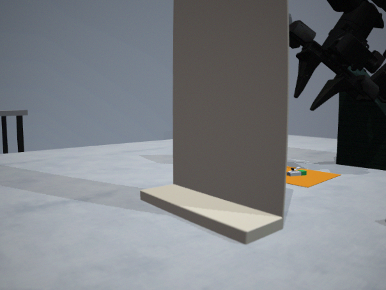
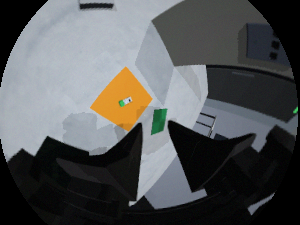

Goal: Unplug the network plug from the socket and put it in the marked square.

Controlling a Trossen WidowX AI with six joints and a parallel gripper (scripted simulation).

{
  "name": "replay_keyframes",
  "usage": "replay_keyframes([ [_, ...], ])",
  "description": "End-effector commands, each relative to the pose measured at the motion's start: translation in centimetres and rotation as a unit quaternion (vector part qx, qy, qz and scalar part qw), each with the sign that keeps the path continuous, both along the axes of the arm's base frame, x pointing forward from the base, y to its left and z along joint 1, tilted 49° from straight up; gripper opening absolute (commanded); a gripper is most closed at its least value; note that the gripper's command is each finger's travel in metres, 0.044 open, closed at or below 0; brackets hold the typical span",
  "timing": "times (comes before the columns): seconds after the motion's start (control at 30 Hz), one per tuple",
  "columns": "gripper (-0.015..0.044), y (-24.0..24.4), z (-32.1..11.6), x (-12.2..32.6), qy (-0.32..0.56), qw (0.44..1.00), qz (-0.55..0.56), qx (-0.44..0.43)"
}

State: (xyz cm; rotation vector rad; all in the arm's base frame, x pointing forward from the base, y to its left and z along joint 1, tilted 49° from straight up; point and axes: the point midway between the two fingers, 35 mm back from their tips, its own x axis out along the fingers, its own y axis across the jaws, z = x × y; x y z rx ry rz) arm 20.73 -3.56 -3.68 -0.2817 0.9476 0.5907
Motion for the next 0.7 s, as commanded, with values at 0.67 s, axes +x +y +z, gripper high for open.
replay_keyframes([
  [0.67, 0.0156, -5.4, 4.2, 0.5, 0.000, 1.000, 0.001, -0.004],
])
